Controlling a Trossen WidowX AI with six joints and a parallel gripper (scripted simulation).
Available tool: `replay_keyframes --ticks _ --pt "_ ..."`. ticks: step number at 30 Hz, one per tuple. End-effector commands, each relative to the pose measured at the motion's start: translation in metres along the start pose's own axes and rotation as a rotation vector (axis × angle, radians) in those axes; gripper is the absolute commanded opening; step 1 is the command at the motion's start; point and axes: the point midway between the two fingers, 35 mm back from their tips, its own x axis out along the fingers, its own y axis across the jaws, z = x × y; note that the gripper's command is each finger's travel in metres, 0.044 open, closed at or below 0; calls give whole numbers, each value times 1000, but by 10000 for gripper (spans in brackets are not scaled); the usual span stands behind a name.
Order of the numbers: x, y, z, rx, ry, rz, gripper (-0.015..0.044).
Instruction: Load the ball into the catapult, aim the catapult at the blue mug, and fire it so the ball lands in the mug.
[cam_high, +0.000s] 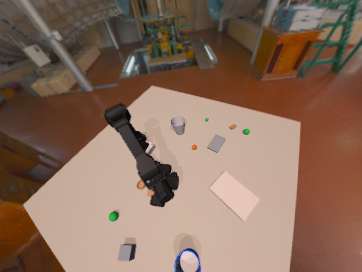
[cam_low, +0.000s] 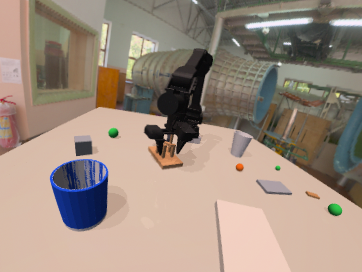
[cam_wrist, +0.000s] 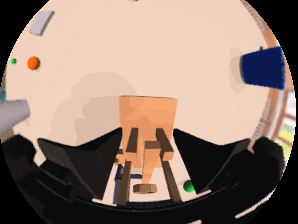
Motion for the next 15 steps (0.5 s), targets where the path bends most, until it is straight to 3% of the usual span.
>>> replay_keyframes --ticks 1,4,11,15 --pt "-1 0 0 0 -1 -1 230" --pt "-1 0 0 0 -1 -1 151" --pt "-3 0 0 0 -1 -1 85" --pt "-48 0 1 0 -1 0 0"
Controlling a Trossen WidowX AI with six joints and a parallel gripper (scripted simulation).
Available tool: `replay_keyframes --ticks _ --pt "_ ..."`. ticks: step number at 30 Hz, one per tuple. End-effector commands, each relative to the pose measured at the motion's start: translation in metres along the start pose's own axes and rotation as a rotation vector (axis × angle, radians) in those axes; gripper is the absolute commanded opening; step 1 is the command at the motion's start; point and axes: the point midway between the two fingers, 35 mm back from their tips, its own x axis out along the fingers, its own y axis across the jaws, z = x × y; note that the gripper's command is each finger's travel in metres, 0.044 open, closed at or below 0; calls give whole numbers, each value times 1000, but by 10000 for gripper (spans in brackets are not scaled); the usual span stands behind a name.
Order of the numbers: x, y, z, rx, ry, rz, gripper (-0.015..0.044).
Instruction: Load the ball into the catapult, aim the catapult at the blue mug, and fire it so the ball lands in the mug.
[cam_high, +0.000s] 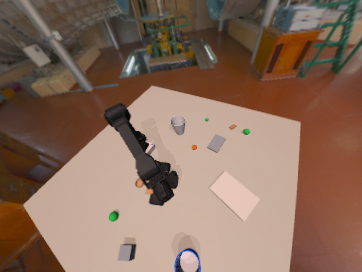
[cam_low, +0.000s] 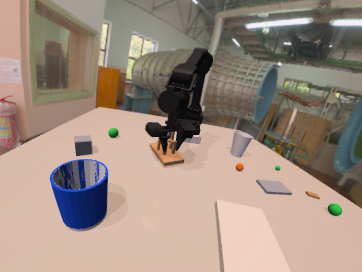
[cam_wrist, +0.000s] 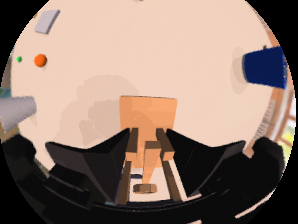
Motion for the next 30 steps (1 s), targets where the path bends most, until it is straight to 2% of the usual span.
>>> replay_keyframes --ticks 1,6,30 --pt "-38 -3 3 1 -25 -29 0" --pt "-38 -3 3 51 -26 -29 0" --pt "-36 -19 -1 862 -34 -19 0"
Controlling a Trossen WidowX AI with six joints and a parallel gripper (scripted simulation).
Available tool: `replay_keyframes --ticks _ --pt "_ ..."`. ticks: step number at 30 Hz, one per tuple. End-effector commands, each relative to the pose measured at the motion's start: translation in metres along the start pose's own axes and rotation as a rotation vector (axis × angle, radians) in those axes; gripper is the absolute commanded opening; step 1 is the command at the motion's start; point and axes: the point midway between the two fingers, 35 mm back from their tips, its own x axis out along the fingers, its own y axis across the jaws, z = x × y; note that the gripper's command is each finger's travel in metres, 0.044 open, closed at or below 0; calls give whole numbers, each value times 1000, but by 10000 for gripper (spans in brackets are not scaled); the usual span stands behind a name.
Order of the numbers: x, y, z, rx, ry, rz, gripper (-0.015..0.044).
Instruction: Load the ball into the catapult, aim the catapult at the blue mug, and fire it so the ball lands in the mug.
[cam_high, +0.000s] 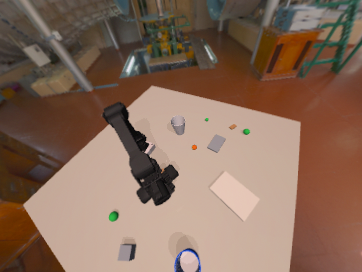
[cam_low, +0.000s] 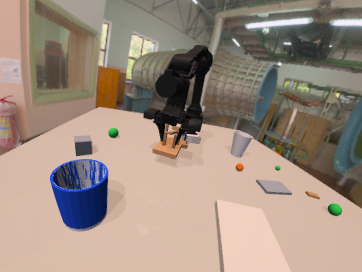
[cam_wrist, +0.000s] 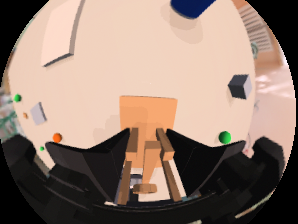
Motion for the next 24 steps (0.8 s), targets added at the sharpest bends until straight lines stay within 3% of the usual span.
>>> replay_keyframes --ticks 1,24 --pt "-3 -8 4 147 -8 -3 0" --pt "18 -17 6 197 -8 -4 0"
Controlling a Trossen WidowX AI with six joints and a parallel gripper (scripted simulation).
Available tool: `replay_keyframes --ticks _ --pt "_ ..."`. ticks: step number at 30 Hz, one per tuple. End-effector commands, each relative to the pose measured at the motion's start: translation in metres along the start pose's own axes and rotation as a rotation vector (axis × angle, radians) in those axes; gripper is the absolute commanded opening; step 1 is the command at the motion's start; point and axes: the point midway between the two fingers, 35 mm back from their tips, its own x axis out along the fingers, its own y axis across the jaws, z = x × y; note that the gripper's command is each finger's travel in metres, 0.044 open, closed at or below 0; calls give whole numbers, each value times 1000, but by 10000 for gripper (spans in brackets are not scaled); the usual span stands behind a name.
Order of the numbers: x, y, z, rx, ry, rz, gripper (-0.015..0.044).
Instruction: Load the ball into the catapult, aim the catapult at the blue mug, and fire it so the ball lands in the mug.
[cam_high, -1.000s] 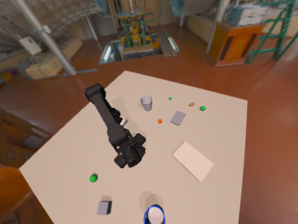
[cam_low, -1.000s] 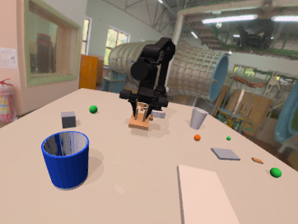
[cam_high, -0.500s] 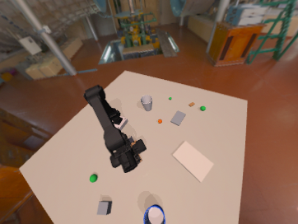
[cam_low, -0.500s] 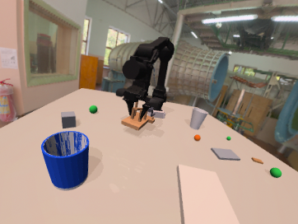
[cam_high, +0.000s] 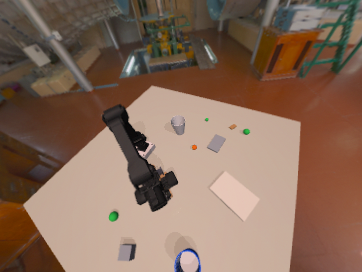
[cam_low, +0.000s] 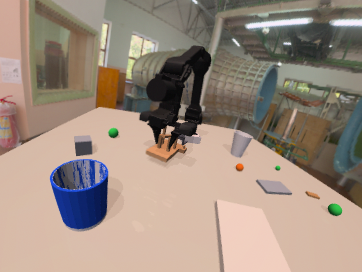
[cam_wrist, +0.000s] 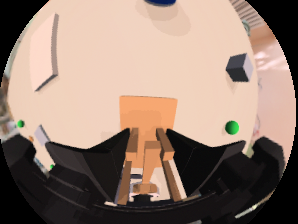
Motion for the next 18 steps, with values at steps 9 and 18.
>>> replay_keyframes --ticks 9,18 --pt "18 -1 1 5 -6 -2 0" --pt "28 -1 0 4 -1 0 0"
